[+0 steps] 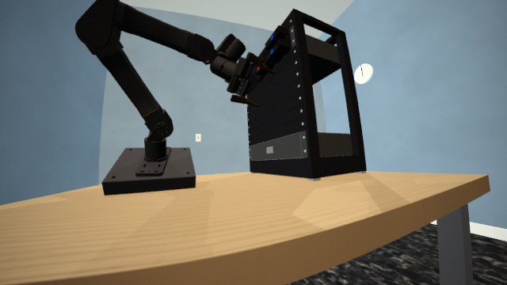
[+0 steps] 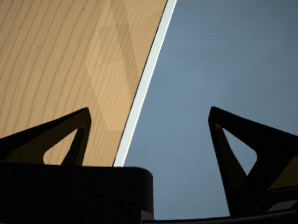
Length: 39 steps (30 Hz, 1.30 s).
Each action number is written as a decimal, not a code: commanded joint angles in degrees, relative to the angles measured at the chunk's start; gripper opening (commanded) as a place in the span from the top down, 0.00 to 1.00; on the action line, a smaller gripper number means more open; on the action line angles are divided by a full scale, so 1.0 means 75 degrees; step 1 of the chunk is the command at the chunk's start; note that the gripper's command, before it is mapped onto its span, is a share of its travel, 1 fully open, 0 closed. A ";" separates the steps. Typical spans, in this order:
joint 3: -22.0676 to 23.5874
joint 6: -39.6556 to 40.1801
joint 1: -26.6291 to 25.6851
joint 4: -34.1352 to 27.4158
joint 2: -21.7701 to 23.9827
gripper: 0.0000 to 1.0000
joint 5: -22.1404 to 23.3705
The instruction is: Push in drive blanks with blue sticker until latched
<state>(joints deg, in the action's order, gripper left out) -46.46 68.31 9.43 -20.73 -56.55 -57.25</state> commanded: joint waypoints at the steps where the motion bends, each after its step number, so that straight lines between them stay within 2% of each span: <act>1: 0.0184 0.0913 0.0855 0.0224 0.0899 0.00 -0.0229; 4: 0.0282 0.1468 0.1779 0.0108 0.1523 0.00 -0.0492; 5: 0.0079 0.1675 0.2067 -0.0006 0.1710 0.00 -0.0573; 8: 0.0006 0.2183 0.3058 -0.0107 0.2149 0.00 -0.0915; 11: -0.0078 0.2632 0.4102 -0.0164 0.2396 0.00 -0.1347; 13: -0.0078 0.2632 0.4102 -0.0164 0.2396 0.00 -0.1347; 14: -0.0114 0.2756 0.4677 -0.0206 0.2426 0.00 -0.1729; 15: -0.0148 0.2907 0.4933 -0.0199 0.2492 0.00 -0.1809; 20: -0.0428 0.3426 0.6437 -0.0142 0.2533 0.00 -0.2457; 26: -0.0681 0.4098 0.8349 -0.0126 0.2099 0.00 -0.3401; 28: -0.0849 0.4355 0.8843 -0.0120 0.1972 0.00 -0.3528; 30: -0.0849 0.4355 0.8843 -0.0120 0.1972 0.00 -0.3528; 31: -0.0791 0.4469 0.9090 -0.0114 0.2139 0.00 -0.3646; 34: -0.1287 0.4825 0.9623 -0.0079 0.1795 0.00 -0.3693; 36: -0.1183 0.4954 0.9959 -0.0126 0.1611 0.00 -0.3770; 39: -0.1383 0.5159 1.0298 -0.0105 0.1547 0.00 -0.3819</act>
<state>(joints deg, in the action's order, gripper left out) -54.70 104.71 84.64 -22.33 -43.46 -85.06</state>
